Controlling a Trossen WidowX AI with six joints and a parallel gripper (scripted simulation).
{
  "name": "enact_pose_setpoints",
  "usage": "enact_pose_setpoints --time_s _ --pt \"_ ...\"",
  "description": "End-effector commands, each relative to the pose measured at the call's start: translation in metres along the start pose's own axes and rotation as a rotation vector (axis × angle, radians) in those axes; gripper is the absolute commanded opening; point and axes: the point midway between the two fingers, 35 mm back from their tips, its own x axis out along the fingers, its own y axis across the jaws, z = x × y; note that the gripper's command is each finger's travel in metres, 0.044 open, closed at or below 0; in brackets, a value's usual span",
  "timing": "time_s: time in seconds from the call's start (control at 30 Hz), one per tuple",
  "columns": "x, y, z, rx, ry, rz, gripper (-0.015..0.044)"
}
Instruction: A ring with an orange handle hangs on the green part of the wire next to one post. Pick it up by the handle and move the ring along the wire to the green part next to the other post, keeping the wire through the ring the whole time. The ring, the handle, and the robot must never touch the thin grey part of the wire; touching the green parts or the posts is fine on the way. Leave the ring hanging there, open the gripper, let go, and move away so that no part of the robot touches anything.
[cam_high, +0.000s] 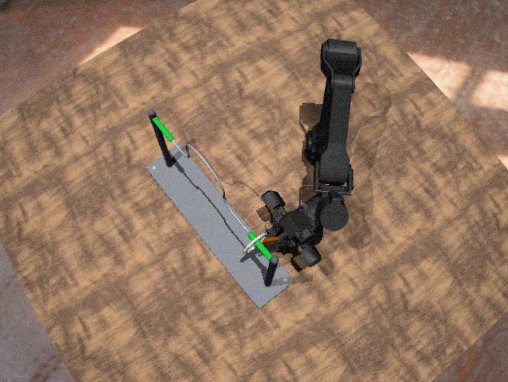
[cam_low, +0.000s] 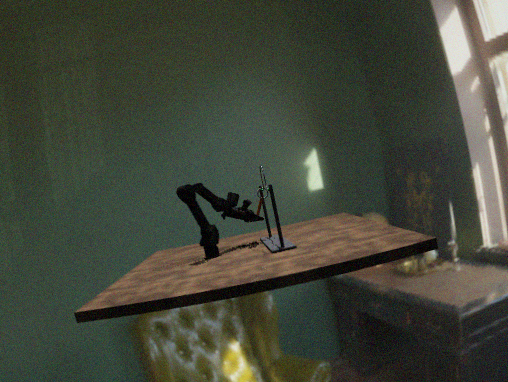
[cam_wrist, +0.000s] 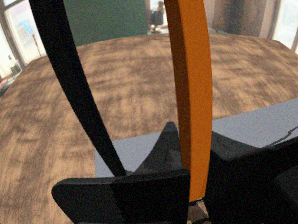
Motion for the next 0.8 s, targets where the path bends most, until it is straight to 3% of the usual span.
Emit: enact_pose_setpoints --time_s 0.0,0.37,0.77 --pt "0.0002 -0.0011 -0.0012 0.002 -0.001 -0.006 -0.0150" --pt "0.0002 -0.0011 -0.0012 0.002 -0.001 -0.006 -0.0150" --pt "-0.0015 0.0001 -0.0006 0.000 0.001 -0.001 0.0160"
